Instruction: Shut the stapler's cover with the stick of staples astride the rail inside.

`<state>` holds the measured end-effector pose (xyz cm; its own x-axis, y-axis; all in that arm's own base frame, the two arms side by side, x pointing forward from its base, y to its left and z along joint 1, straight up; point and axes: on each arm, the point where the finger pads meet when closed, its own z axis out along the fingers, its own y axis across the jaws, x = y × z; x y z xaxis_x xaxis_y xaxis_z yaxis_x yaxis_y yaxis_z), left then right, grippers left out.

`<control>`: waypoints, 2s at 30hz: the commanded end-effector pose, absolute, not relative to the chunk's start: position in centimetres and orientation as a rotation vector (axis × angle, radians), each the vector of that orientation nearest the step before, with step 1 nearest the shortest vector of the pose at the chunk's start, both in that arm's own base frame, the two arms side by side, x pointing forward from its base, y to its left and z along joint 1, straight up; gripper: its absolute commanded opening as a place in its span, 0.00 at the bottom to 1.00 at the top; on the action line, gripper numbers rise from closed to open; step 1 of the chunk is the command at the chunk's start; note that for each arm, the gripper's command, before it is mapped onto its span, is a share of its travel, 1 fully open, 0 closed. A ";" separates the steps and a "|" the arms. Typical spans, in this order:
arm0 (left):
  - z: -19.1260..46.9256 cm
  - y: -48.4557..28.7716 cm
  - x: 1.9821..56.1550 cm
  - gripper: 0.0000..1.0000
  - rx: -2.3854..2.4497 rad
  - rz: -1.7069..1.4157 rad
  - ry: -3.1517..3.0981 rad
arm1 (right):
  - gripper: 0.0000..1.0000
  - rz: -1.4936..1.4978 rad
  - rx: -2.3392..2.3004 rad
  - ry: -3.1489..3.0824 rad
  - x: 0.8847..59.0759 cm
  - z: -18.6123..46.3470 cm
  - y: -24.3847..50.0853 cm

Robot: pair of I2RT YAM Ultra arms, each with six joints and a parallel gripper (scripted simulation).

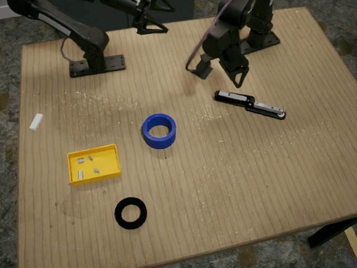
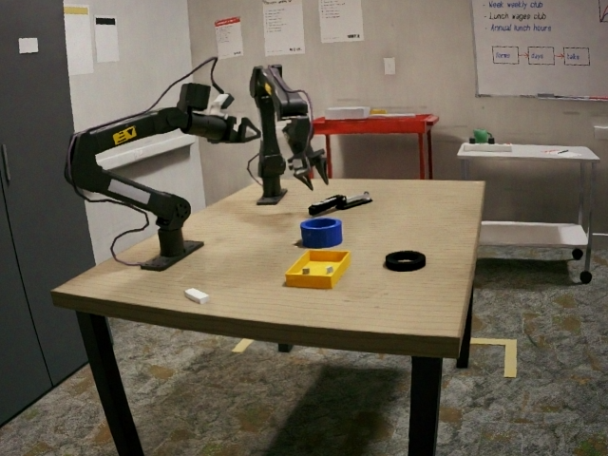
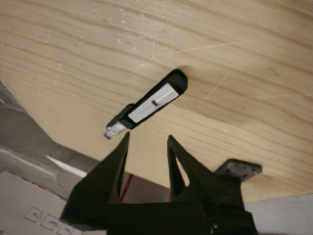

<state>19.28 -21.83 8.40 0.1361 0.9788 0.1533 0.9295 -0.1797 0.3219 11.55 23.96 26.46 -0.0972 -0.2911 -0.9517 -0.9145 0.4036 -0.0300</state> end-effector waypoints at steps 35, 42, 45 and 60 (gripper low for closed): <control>7.4 -24.5 20.2 0.50 2.955 0.944 1.309 | 1.00 0.758 -1.076 1.611 11.5 26.9 23.8; 6.8 -24.2 20.5 0.50 2.955 0.944 1.309 | 1.00 0.758 -1.076 1.611 11.5 26.9 23.8; 6.4 -24.0 20.7 0.50 2.955 0.945 1.309 | 1.00 0.758 -1.076 1.611 11.5 26.9 23.8; 4.5 -23.2 21.4 0.50 2.965 0.949 1.309 | 1.00 0.758 -1.076 1.611 11.5 26.9 23.8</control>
